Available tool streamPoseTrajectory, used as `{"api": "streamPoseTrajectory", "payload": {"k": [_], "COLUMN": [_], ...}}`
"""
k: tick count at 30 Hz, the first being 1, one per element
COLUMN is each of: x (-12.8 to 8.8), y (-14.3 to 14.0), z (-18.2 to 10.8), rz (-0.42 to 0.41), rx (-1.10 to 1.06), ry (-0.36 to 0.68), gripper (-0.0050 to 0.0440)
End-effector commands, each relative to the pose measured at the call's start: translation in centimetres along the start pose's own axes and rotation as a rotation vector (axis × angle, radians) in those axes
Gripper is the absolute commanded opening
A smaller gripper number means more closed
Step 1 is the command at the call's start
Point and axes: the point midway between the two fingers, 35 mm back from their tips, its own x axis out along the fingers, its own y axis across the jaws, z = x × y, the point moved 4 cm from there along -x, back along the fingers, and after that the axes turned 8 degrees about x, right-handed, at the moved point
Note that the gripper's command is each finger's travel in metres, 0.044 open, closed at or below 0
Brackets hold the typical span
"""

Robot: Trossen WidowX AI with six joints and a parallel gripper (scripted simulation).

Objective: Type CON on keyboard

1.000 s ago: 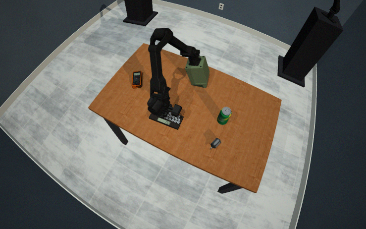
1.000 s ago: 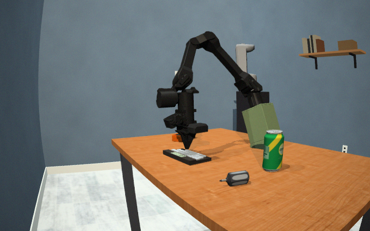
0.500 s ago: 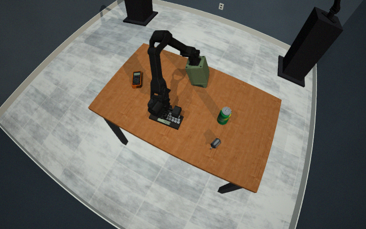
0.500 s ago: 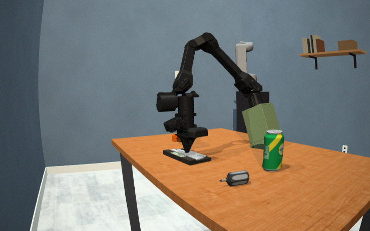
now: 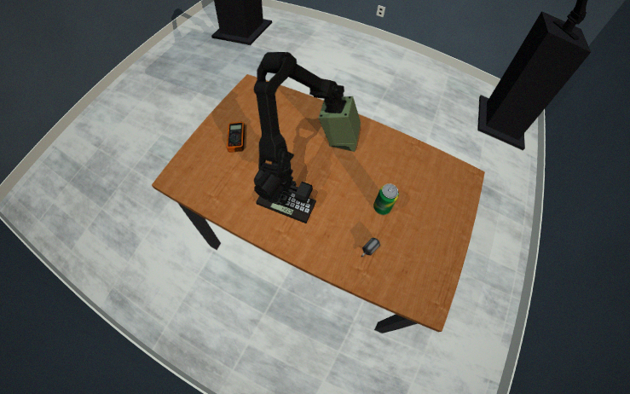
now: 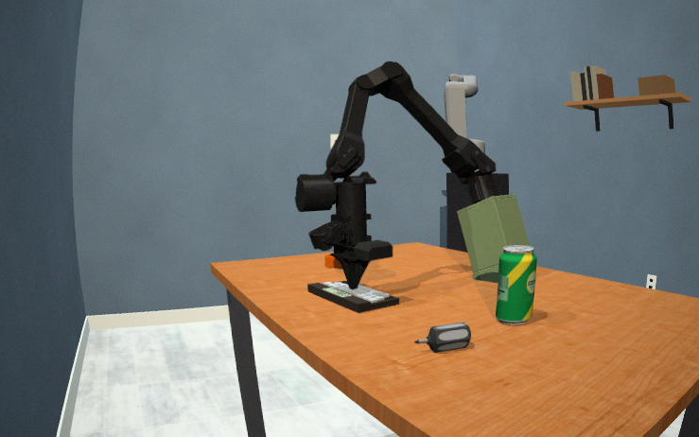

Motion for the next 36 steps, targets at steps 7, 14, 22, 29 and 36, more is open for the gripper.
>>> {"api": "streamPoseTrajectory", "payload": {"k": [7, 14, 22, 29, 36], "x": [-0.4, -0.4, -3.3, -4.1, -3.1], "y": [-0.2, -0.2, -0.2, 0.1, 4.4], "z": [0.4, 0.5, 1.0, 0.4, -3.4], "rz": [0.002, 0.001, 0.000, 0.000, -0.001], "rx": [0.004, 0.006, 0.014, 0.011, 0.005], "ry": [-0.018, -0.020, -0.041, -0.031, -0.015], "gripper": [-0.0050, -0.0050, -0.0050, -0.0050, -0.0050]}}
